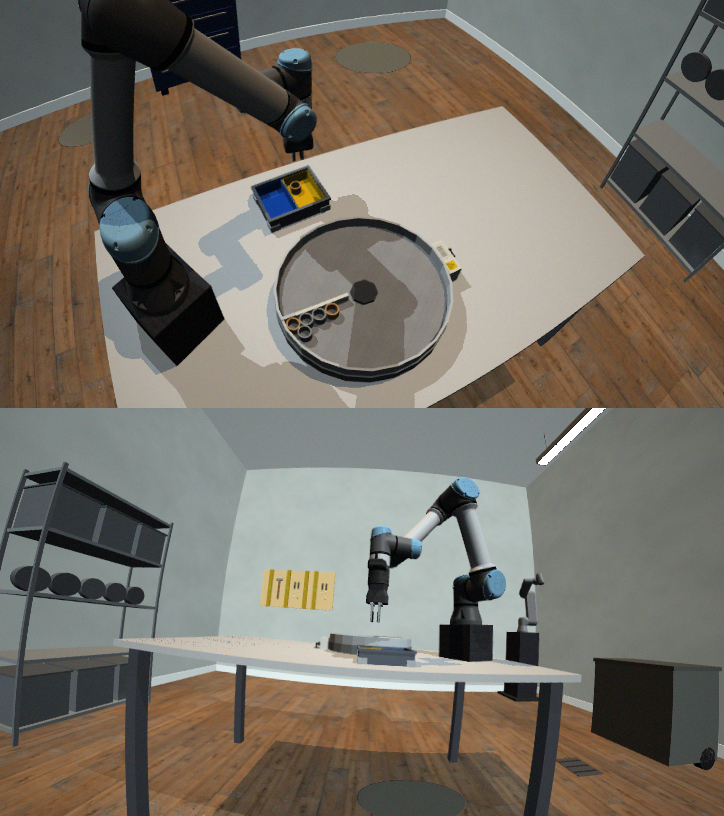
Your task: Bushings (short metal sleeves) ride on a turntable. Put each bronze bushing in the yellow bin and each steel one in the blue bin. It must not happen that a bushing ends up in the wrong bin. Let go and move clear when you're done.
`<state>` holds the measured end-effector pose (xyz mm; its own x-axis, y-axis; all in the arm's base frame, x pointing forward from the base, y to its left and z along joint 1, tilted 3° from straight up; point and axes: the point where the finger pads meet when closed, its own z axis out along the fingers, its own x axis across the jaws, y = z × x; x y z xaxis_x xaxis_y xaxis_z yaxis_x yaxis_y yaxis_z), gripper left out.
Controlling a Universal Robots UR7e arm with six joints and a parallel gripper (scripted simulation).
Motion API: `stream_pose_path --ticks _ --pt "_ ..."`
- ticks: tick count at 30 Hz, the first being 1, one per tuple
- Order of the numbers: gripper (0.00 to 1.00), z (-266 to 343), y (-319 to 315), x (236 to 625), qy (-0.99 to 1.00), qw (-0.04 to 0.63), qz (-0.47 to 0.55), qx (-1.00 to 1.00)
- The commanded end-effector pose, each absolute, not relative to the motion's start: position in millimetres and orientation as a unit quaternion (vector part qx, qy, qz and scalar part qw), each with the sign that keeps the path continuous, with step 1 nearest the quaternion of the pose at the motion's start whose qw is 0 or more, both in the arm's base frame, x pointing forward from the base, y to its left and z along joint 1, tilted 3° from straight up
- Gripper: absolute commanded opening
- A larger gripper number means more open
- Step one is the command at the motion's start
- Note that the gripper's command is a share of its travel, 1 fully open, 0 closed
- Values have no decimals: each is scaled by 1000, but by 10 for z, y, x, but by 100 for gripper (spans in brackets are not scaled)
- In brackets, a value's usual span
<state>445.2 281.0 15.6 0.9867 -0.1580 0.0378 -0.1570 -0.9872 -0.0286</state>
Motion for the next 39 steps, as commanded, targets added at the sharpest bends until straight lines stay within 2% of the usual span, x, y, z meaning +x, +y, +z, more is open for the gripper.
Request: stream_pose_path --ticks 1,28,29,33,37,39 --pt "42 162 2811 4456 79 13 -21 -997" --pt "42 162 2811 4456 79 13 -21 -997" --pt "40 157 2704 4438 78 13 -21 -997" --pt "40 138 2312 4373 76 13 -21 -997" --pt "40 136 2275 4367 76 13 -21 -997" --pt "40 126 2060 4331 75 13 -21 -997"
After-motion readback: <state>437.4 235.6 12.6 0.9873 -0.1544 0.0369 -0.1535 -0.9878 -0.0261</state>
